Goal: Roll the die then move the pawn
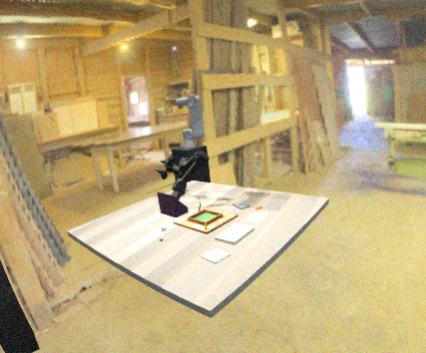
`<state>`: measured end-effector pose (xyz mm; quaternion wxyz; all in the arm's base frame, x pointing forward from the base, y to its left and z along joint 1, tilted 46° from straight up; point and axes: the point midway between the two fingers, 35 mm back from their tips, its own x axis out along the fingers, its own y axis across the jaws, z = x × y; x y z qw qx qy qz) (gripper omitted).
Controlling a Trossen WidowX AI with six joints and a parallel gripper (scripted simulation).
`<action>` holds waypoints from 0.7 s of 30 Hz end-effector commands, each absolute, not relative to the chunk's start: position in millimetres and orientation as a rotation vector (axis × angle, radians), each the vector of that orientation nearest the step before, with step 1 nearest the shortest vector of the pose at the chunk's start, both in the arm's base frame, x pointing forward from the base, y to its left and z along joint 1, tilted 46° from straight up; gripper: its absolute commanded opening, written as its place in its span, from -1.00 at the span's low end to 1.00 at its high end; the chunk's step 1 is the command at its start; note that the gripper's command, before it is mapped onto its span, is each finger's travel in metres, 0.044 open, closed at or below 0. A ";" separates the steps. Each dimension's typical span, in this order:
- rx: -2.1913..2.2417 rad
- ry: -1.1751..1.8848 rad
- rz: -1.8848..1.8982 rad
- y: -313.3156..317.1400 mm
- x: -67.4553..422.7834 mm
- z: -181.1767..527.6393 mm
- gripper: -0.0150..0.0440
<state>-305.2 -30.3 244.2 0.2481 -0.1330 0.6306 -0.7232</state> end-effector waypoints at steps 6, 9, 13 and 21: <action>-0.237 1.736 -2.085 4.7 -311.7 246.5 0.44; -0.108 1.748 -2.200 40.8 -314.2 248.7 0.44; 0.058 1.751 -2.357 88.1 -310.6 254.0 0.44; 0.379 1.721 -2.685 177.0 -281.7 270.0 0.44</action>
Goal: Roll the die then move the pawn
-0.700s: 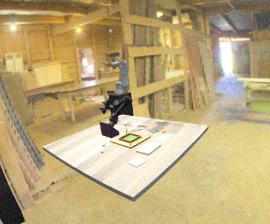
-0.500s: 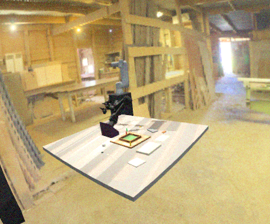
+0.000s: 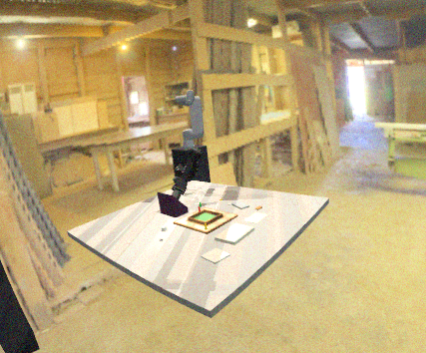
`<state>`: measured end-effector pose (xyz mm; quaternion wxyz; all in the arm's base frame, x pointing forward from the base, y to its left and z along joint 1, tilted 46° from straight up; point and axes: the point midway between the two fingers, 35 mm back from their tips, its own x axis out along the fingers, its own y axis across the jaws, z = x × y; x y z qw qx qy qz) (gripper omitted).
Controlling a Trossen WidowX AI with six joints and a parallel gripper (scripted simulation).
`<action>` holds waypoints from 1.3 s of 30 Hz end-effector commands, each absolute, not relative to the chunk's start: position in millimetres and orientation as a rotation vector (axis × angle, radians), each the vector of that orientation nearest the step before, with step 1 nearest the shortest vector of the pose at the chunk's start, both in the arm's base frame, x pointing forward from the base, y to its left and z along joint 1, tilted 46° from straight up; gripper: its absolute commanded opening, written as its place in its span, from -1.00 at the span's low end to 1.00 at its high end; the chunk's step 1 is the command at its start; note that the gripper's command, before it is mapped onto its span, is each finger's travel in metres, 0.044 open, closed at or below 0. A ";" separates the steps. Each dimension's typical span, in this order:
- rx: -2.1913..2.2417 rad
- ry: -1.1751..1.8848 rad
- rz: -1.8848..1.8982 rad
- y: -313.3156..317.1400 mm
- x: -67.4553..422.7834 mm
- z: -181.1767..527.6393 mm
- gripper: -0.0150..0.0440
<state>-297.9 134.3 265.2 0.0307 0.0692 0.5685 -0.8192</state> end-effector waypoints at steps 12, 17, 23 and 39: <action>0.885 1.596 -3.178 289.5 -186.2 290.5 0.44; 1.109 1.507 -3.383 323.1 -130.6 298.2 0.44; 1.383 1.369 -3.621 348.5 -57.1 307.2 0.44; 2.301 0.654 -4.036 338.0 158.8 294.0 0.44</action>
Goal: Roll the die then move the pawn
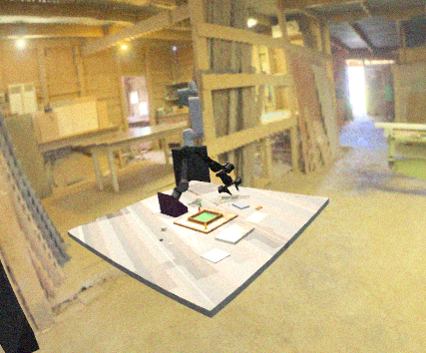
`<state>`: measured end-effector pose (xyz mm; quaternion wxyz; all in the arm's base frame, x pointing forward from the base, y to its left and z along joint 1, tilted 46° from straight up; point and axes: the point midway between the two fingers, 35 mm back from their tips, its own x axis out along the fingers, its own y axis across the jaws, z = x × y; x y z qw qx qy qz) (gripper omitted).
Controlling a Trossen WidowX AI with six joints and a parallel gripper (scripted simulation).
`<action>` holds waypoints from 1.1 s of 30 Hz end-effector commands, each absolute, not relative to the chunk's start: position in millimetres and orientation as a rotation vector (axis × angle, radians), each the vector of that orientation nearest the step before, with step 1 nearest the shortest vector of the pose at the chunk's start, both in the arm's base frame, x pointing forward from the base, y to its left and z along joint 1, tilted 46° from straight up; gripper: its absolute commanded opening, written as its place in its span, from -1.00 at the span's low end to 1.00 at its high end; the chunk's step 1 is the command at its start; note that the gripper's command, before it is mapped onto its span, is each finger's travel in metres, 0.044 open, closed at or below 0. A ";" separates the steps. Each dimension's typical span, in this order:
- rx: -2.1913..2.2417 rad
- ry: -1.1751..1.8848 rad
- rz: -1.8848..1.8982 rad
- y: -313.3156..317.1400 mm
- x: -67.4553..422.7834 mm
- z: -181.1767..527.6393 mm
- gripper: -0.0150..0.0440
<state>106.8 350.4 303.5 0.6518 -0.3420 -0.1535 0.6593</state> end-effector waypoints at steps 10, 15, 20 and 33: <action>-0.785 0.090 1.079 275.1 281.5 251.6 0.44; -0.830 0.280 1.016 237.4 327.4 202.0 0.44; -0.842 0.469 0.965 189.6 361.8 152.7 0.44; -0.668 0.945 0.832 37.3 388.1 31.4 0.44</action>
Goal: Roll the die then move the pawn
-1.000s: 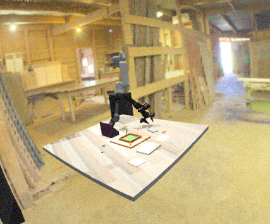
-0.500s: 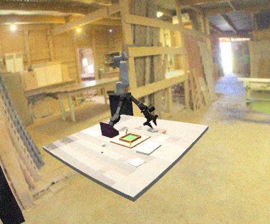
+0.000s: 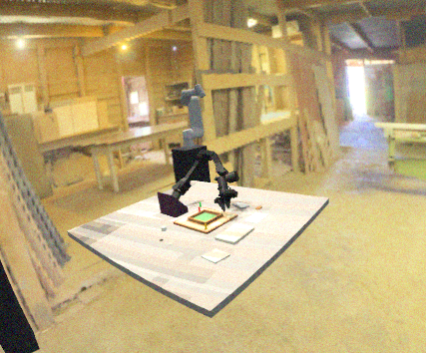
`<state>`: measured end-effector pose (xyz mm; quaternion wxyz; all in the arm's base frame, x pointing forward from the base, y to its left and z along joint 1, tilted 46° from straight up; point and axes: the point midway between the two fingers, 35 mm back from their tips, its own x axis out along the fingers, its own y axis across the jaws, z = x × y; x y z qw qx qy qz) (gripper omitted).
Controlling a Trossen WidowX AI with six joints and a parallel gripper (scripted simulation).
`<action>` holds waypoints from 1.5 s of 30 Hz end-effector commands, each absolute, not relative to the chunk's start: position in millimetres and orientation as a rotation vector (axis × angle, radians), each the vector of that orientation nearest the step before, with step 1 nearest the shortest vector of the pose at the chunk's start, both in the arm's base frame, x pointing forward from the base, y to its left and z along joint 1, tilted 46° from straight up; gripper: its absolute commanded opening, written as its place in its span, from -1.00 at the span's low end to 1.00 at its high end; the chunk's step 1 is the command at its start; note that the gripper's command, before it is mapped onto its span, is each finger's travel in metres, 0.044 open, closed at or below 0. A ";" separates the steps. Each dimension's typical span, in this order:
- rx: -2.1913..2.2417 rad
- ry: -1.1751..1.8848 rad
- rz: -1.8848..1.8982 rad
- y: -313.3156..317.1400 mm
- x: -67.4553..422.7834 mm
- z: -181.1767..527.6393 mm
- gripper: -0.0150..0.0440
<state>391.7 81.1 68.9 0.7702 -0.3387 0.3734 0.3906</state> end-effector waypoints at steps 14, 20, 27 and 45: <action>-0.313 1.318 0.856 -99.7 303.2 -94.8 0.44; -0.004 1.390 0.885 -134.9 237.8 -136.6 0.44; 0.294 1.367 0.905 -143.9 182.5 -161.8 0.44; 0.294 1.367 0.905 -134.5 177.3 -176.7 0.44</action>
